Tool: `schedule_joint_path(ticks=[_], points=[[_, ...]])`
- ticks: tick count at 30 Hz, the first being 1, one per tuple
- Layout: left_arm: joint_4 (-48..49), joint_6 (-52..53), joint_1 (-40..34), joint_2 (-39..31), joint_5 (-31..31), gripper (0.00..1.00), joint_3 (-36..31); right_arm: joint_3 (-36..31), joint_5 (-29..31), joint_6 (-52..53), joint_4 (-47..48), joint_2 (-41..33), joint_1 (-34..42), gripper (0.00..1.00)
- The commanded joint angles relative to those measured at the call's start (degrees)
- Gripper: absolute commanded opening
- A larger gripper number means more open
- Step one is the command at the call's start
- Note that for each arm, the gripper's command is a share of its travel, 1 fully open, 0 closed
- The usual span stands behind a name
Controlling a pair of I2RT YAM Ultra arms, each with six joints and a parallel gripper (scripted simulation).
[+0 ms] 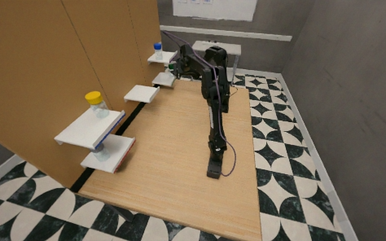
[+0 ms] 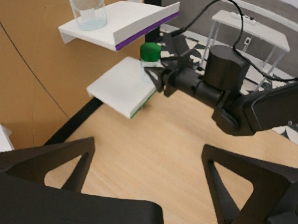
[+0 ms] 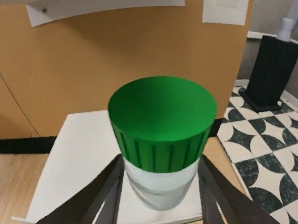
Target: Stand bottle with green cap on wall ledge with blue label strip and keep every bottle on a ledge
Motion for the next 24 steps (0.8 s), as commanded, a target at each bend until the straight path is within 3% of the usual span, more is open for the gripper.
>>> schedule_joint_path(ticks=[1, 9, 24], points=[[0.4, 0.1, -0.1, -1.3, 0.0, 1.00, 2.4, -0.8, -1.7, -0.1, 0.3, -1.8, 0.4, 0.51], [0.4, 0.1, -0.1, -1.3, 0.0, 1.00, 2.4, -0.2, -1.2, 0.0, 0.3, -1.4, 0.1, 0.51], [0.4, 0.1, -0.1, -1.3, 0.0, 1.00, 2.4, 6.1, -1.9, -0.1, -15.6, -11.6, -0.3, 0.51]])
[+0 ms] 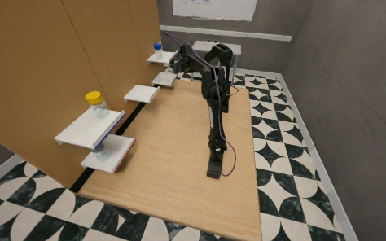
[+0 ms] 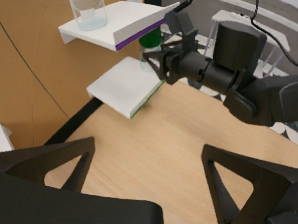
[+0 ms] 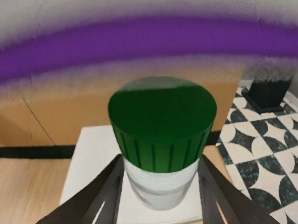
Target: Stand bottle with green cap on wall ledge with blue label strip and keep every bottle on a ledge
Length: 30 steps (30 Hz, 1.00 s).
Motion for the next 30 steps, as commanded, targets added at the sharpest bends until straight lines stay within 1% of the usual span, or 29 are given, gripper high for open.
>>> schedule_joint_path(ticks=[1, 14, 22, 30], points=[[0.4, 0.1, -0.1, -1.3, 0.0, 1.00, 2.4, 2.8, -0.6, -0.1, -2.2, -2.4, -0.3, 0.51], [0.4, 0.1, -0.1, -1.3, 0.0, 1.00, 2.4, 1.9, -0.6, -0.2, -1.7, -2.7, -0.5, 0.51], [0.4, 0.1, -0.1, -1.3, 0.0, 1.00, 2.4, -0.4, -0.1, -0.1, -2.9, -3.7, -1.2, 0.51], [0.4, 0.1, -0.1, -1.3, 0.0, 1.00, 2.4, -2.3, -1.1, -0.4, -1.6, -5.7, -1.5, 0.51]])
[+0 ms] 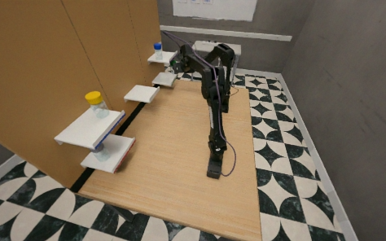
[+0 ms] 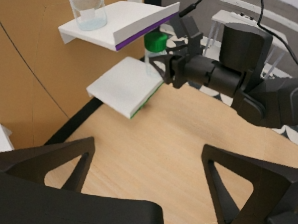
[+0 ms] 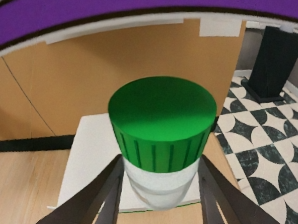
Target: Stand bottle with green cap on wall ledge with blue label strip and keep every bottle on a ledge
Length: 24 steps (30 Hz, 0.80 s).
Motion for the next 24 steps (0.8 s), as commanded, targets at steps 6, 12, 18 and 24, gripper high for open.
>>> schedule_joint_path(ticks=[6, 12, 18, 24], points=[[0.4, 0.1, -0.1, -1.3, 0.0, 1.00, 2.4, -2.7, -1.0, -0.4, 0.7, -4.6, -1.2, 0.51], [0.4, 0.1, -0.1, -1.3, 0.0, 1.00, 2.4, -5.6, -1.6, -0.6, 0.6, -7.3, -1.9, 0.51], [0.4, 0.1, -0.1, -1.3, 0.0, 1.00, 2.4, -7.8, -2.4, -0.7, 1.9, -9.8, -2.4, 0.51], [0.4, 0.1, -0.1, -1.3, 0.0, 1.00, 2.4, -10.7, -3.0, -0.7, 0.3, -12.6, -3.3, 0.51]])
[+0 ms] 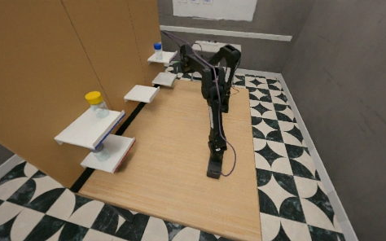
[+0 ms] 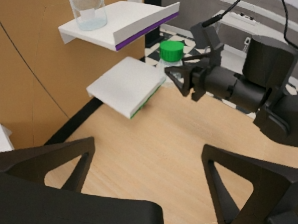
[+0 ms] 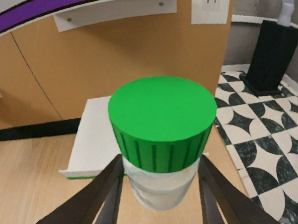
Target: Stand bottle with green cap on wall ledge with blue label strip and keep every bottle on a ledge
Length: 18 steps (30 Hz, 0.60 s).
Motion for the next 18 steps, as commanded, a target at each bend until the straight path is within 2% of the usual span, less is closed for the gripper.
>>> schedule_joint_path(ticks=[1, 18], points=[[0.4, 0.1, -0.1, -1.3, 0.0, 1.00, 2.4, -1.3, -1.2, -0.5, 1.5, -3.4, -0.9, 0.51], [0.4, 0.1, -0.1, -1.3, 0.0, 1.00, 2.4, -6.5, -3.5, -0.8, 1.0, -10.3, -2.8, 0.51]])
